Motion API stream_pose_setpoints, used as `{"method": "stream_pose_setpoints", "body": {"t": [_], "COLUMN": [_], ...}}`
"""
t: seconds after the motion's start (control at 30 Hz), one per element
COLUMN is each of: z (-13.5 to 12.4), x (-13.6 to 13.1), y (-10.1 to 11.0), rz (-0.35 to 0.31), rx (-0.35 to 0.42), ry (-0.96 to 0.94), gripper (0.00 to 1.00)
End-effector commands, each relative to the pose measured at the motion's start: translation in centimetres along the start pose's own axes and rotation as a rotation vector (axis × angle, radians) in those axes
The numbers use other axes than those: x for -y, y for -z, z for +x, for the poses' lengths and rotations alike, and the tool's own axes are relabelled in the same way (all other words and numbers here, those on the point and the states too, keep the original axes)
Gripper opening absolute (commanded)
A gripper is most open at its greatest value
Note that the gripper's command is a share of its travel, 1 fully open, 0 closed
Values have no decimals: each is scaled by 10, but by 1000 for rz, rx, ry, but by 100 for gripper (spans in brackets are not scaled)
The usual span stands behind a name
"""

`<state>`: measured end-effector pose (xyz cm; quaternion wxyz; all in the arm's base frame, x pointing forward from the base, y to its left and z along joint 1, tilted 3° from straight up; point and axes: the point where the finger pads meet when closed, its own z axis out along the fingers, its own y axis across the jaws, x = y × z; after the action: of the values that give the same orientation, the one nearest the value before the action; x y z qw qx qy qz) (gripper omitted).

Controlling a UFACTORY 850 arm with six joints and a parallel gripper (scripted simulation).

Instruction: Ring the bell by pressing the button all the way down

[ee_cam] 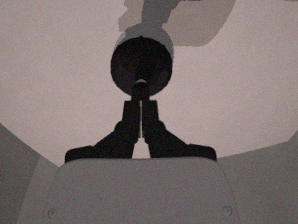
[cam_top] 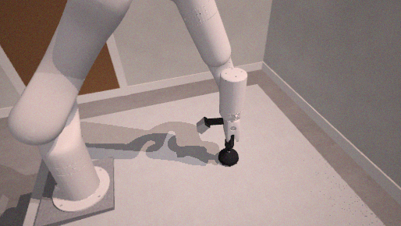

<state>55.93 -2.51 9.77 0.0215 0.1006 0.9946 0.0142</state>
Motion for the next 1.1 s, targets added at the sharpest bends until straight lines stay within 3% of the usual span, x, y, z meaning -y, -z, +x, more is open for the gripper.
{"method": "stream_pose_setpoints", "body": {"t": [0.0, 1.07], "z": [-1, -1], "x": [0, 0], "y": [0, -10], "rz": [0, 0], "rx": [2, 2], "ry": [0, 0], "gripper": [0, 0]}}
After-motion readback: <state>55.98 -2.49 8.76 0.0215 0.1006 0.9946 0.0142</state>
